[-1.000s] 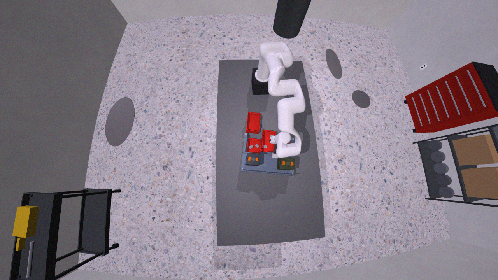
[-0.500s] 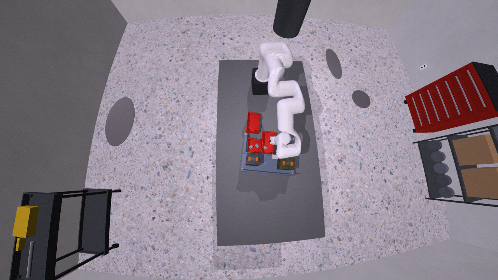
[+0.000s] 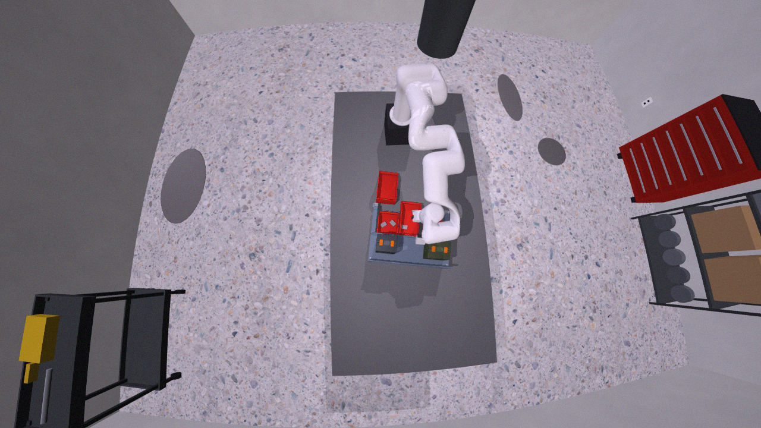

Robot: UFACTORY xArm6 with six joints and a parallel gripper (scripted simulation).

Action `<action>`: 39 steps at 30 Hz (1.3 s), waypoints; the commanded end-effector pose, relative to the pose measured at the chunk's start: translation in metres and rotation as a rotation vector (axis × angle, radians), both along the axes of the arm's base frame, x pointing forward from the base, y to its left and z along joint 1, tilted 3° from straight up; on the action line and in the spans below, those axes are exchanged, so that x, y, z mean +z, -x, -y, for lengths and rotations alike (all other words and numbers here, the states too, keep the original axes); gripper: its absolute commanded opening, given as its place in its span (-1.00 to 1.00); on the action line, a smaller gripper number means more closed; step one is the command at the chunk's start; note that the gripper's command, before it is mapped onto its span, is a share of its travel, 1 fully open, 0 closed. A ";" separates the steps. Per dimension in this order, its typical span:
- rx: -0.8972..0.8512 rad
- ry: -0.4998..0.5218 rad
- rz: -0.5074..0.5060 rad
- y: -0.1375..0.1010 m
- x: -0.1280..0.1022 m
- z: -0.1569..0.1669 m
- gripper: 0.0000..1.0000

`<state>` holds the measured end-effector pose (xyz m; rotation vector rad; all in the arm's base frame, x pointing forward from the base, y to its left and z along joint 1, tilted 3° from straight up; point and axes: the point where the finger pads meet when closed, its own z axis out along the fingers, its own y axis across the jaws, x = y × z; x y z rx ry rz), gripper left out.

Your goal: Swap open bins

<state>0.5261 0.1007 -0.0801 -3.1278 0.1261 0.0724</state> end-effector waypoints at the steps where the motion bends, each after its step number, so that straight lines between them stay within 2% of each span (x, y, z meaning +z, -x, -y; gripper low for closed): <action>1: 0.000 -0.001 0.005 -0.003 0.002 0.000 -1.00; 39: 0.000 0.002 0.033 -0.004 0.000 0.000 -1.00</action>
